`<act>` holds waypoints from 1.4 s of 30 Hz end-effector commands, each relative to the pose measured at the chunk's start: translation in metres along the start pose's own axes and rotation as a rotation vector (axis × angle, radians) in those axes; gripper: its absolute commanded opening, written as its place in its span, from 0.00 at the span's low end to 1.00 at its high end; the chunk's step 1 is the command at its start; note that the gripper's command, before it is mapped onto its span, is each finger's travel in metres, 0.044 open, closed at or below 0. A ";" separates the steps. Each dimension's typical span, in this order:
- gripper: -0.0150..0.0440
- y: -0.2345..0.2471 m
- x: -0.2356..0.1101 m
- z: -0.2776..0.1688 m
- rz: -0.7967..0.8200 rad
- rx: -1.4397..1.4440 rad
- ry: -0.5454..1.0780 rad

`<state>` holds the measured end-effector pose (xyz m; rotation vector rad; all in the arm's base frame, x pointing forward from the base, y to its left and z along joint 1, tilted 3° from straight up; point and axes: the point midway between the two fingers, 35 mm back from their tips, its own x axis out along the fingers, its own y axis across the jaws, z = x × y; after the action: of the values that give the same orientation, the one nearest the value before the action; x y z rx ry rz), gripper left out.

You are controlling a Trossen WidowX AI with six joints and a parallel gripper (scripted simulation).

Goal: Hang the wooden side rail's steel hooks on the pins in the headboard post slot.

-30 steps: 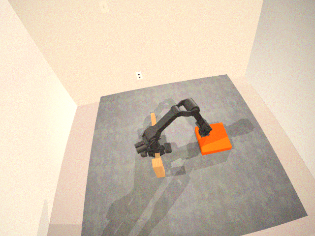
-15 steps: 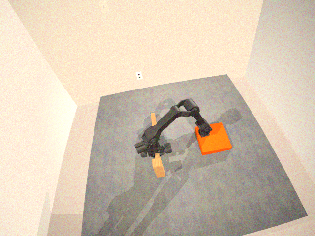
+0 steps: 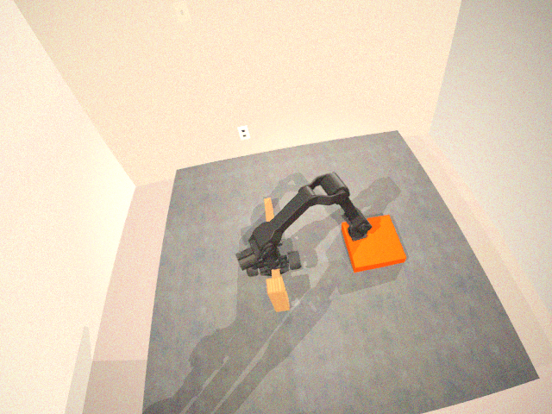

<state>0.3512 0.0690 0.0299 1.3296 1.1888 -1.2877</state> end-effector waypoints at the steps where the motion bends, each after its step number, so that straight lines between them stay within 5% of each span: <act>1: 0.25 0.001 0.001 -0.001 0.003 -0.003 0.008; 42: 0.25 0.001 0.007 -0.001 0.003 -0.003 0.008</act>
<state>0.3507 0.0692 0.0243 1.3293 1.1892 -1.2884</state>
